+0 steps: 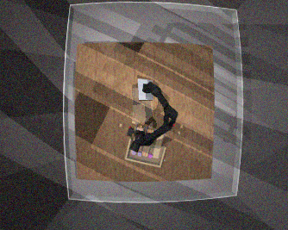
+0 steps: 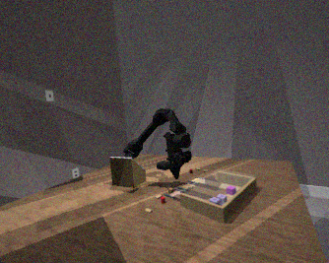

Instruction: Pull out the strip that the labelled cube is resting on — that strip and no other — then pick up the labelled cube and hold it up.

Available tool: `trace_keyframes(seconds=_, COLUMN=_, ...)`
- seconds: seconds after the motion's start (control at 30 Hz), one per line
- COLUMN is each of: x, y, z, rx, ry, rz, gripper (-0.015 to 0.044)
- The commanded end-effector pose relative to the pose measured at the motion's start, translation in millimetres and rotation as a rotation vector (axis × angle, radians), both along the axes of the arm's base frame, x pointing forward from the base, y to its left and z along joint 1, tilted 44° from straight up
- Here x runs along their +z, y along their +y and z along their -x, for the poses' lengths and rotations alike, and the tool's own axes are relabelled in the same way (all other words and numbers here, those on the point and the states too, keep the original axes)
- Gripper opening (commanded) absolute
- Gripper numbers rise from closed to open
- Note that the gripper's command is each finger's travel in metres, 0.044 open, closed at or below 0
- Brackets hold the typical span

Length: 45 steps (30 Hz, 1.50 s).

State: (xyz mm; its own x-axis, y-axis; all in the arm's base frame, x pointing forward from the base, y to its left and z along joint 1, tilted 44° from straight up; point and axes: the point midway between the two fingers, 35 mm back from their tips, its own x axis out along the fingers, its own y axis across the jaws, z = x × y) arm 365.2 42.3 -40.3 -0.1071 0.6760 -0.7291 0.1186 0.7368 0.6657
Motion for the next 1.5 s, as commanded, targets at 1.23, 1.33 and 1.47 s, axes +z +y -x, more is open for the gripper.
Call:
trace_keyframes(seconds=1.23, x=-47.1, y=37.0, z=10.1, rx=0.027, ry=0.025, rz=0.003, gripper=0.0000)
trace_keyframes(seconds=1.33, x=-50.6, y=40.2, z=11.4, rx=0.027, ry=0.025, rz=0.003, gripper=0.0000)
trace_keyframes(seconds=1.47, x=-55.1, y=44.2, z=12.9, rx=0.027, ry=0.025, rz=0.002, gripper=0.0000)
